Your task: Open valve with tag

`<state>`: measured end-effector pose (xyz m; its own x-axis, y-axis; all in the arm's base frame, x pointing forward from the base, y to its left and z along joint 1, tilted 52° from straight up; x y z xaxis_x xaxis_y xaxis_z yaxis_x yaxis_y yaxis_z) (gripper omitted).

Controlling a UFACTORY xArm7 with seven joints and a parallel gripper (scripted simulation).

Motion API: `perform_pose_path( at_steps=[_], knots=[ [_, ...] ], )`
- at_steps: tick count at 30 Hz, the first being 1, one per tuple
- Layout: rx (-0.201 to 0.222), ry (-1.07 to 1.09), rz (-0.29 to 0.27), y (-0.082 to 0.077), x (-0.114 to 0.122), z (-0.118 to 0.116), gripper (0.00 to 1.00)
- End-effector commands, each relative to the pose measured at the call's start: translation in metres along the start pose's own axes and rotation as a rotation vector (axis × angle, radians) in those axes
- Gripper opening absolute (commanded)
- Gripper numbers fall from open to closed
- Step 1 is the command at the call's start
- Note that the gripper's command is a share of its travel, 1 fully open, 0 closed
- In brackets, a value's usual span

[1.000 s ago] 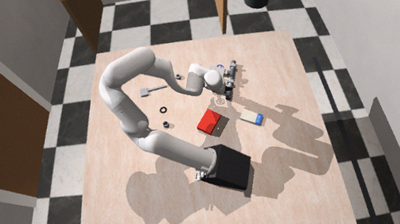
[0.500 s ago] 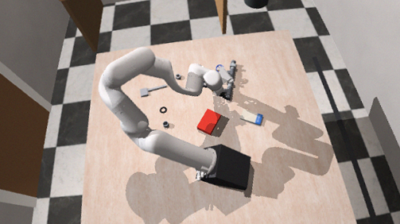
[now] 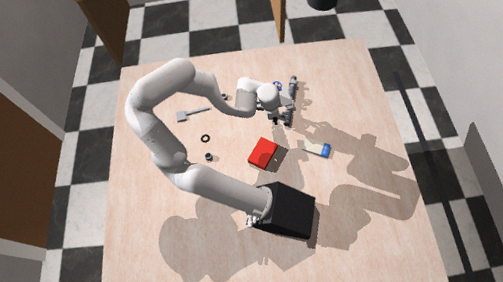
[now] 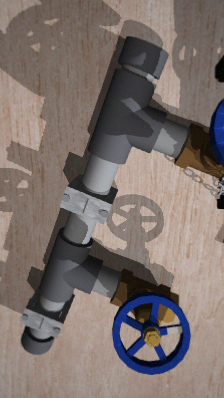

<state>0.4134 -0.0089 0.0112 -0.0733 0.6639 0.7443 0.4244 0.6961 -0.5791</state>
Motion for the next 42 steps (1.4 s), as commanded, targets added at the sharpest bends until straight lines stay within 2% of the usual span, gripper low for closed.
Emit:
perform_pose_path(
  at_steps=[1,29,36,42],
  knots=[
    [0.000,0.004,0.001,-0.0015,-0.0011,-0.0016,0.00],
    [0.000,-0.031,0.001,-0.0015,-0.0011,-0.0016,0.00],
    [0.000,-0.163,0.001,-0.0015,-0.0011,-0.0016,0.00],
    [0.000,-0.375,0.001,-0.0015,-0.0011,-0.0016,0.00]
  ],
)
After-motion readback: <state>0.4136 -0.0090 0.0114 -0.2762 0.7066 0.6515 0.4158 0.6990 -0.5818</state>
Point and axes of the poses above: the point where the finger pads meet when closed, its own y axis out along the fingers, its own z axis across the jaws, x = y × z, the point moved 2 cm from there along -y, back along the fingers, and after that the axes turned 15 degrees about y, right-handed, at the moved point
